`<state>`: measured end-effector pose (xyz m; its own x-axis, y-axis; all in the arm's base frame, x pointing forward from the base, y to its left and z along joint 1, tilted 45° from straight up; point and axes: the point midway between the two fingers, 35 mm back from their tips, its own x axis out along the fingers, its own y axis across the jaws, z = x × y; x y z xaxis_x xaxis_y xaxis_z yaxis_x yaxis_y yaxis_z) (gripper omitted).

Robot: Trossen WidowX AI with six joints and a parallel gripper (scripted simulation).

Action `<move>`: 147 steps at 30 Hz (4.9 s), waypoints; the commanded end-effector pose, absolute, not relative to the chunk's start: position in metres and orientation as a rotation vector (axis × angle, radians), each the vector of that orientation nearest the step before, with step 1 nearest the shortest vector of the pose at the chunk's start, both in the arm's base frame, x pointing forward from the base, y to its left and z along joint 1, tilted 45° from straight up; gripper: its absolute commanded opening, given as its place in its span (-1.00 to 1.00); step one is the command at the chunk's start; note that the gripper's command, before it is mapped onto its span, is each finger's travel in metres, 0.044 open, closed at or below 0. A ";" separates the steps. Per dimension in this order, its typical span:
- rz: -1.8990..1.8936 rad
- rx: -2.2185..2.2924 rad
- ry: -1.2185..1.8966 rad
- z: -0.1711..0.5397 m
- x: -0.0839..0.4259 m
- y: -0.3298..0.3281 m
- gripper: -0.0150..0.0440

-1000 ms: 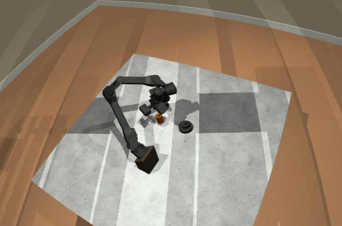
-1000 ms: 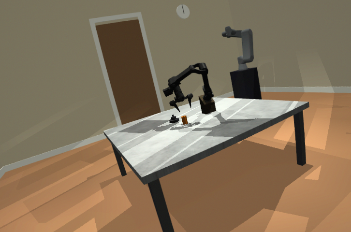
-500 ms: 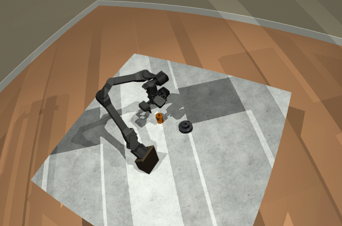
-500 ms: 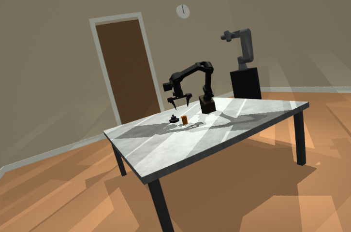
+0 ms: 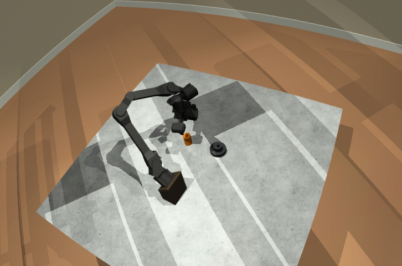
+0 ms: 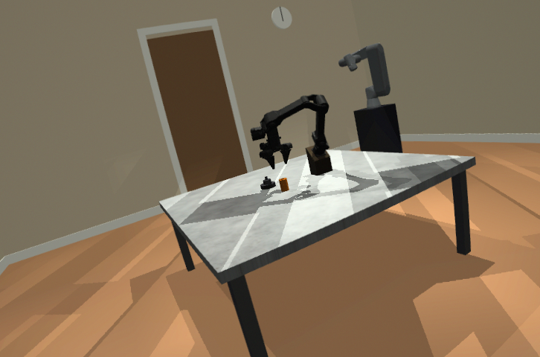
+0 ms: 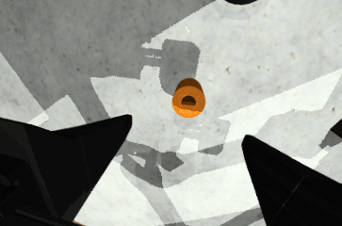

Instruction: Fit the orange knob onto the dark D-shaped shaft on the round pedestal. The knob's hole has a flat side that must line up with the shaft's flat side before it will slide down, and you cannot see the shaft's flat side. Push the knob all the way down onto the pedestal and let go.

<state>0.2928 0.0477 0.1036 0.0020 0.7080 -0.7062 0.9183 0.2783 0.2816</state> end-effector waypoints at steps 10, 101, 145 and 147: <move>0.582 0.641 1.495 0.103 0.293 0.048 1.00; 0.586 0.645 1.494 0.021 0.293 0.130 0.00; 0.577 0.637 1.495 0.098 0.309 0.021 -0.49; 0.576 0.637 1.495 0.092 0.311 0.018 -0.49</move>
